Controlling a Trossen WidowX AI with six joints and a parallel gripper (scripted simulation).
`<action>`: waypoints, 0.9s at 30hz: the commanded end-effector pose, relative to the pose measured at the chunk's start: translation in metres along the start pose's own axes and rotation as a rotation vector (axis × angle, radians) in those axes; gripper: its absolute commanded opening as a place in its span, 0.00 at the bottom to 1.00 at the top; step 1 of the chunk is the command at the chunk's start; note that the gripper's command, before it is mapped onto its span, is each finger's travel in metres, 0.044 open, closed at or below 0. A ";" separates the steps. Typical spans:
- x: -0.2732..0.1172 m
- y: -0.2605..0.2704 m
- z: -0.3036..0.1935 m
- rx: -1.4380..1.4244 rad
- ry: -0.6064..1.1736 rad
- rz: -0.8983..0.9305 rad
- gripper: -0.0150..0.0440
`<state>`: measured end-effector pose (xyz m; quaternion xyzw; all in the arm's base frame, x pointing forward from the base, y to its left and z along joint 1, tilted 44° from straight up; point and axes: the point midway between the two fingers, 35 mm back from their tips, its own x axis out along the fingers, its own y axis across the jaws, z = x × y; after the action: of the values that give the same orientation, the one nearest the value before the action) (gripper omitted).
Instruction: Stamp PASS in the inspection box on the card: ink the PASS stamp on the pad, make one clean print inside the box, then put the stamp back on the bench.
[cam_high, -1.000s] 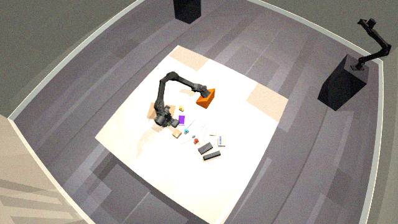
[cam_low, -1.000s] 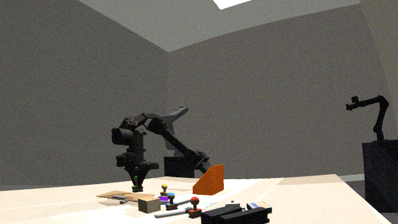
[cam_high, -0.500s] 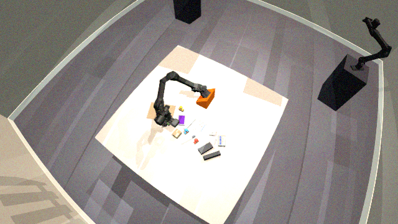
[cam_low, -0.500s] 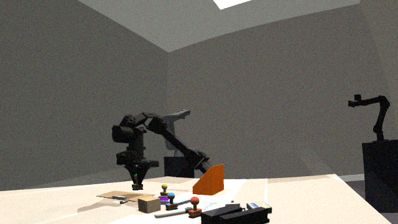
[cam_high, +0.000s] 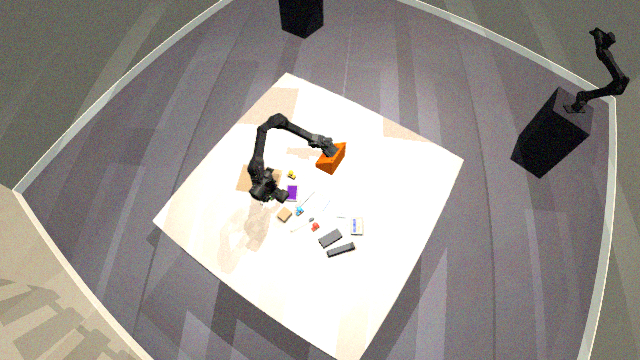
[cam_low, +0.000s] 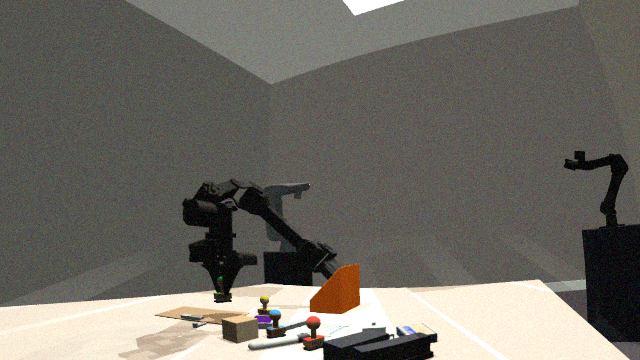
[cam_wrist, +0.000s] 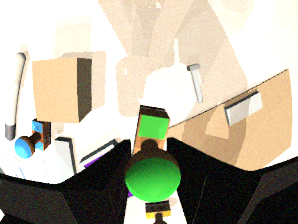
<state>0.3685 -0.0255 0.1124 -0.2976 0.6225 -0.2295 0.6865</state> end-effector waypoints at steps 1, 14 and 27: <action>-0.002 0.008 -0.011 -0.001 0.000 0.005 0.25; -0.004 0.030 -0.059 -0.003 0.003 0.007 0.25; -0.001 0.043 -0.092 -0.004 0.004 0.005 0.25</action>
<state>0.2772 -0.0055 0.0805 -0.3003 0.6262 -0.2261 0.6830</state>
